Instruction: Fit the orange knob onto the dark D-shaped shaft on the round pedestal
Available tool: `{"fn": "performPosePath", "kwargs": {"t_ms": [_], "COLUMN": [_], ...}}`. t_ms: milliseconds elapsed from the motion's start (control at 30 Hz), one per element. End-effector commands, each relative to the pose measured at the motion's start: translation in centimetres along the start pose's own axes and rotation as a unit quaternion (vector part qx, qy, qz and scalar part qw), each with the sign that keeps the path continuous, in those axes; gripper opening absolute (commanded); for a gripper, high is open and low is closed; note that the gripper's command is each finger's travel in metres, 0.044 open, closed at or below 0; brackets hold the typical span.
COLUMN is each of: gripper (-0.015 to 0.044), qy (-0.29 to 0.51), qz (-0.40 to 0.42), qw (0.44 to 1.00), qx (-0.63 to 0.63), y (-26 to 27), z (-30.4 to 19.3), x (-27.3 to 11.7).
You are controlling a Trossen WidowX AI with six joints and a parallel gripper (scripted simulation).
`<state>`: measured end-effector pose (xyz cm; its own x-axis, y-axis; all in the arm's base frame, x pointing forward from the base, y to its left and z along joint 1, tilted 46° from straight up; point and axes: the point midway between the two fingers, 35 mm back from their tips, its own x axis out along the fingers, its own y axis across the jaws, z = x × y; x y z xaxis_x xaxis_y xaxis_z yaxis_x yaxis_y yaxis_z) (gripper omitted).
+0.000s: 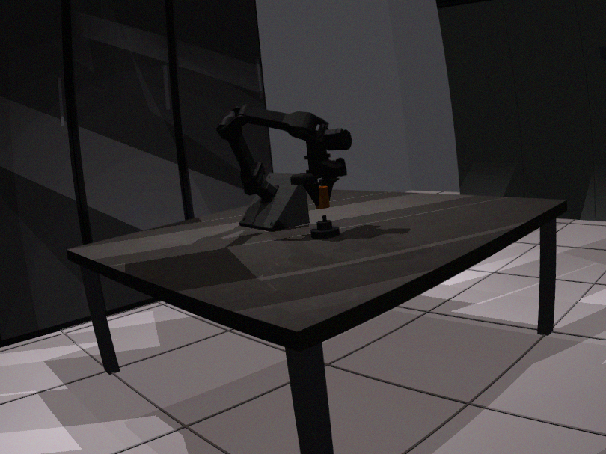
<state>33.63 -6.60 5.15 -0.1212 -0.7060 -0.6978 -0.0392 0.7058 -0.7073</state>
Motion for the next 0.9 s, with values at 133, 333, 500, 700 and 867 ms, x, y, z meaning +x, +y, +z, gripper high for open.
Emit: {"fn": "performPosePath", "kwargs": {"t_ms": [133,333,500,700,867], "gripper": [0.0,0.0,0.0,0.0,0.0], "qy": [-0.003,-0.003,-0.003,-0.003,-0.003], "qz": [-0.002,-0.003,-0.003,-0.003,-0.003], "qw": [1.0,1.0,1.0,1.0,1.0], "qx": [-0.004,-0.004,0.001,0.001,0.001], "y": [-0.2,-0.2,-0.3,-0.3,-0.3], "z": [0.1,0.0,0.1,0.1,0.0], "x": [1.2,2.4,2.1,2.4,2.4]}}
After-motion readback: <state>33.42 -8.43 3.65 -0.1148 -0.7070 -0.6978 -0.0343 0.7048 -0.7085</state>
